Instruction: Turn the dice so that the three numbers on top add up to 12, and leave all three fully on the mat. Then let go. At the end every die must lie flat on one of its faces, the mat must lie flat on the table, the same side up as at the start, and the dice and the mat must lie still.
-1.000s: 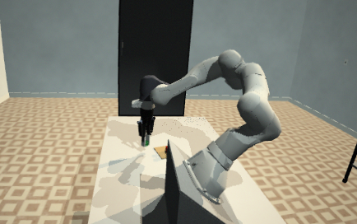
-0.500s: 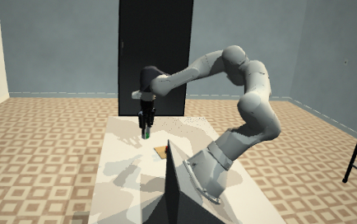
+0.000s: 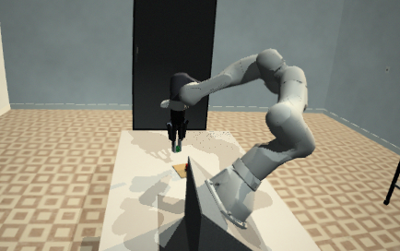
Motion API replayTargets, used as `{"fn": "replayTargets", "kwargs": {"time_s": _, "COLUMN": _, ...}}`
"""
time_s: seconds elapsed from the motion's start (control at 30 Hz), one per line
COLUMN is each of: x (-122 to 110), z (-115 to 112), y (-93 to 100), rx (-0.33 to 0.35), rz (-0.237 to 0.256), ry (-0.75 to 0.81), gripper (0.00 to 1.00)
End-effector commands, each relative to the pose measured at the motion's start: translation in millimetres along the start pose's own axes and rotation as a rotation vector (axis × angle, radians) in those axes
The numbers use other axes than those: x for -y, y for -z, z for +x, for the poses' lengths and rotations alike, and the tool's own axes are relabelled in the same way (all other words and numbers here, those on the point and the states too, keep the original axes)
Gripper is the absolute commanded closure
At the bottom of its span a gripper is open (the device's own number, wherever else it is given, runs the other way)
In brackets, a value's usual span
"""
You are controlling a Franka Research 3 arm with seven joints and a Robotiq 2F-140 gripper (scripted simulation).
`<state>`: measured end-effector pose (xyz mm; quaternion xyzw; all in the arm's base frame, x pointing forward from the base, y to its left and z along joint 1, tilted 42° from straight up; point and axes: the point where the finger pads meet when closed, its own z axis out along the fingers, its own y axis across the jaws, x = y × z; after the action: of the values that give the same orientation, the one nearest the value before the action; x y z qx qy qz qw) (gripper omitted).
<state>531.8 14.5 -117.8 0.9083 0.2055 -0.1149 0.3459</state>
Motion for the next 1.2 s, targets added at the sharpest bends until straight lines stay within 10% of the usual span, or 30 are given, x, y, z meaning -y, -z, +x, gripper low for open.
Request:
{"fn": "replayTargets", "kwargs": {"time_s": 0.0, "x": -10.3, "z": -1.3, "y": 0.7, "rx": -0.008, "rz": 0.007, "ry": -0.156, "gripper": 0.84}}
{"fn": "replayTargets", "kwargs": {"time_s": 0.4, "x": -63.8, "z": -10.6, "y": 1.5, "rx": -0.006, "rz": 0.013, "ry": -0.416, "gripper": 0.84}}
{"fn": "replayTargets", "kwargs": {"time_s": 1.17, "x": -65.9, "z": -11.0, "y": -12.9, "rx": -0.006, "rz": 0.013, "ry": -0.427, "gripper": 0.84}}
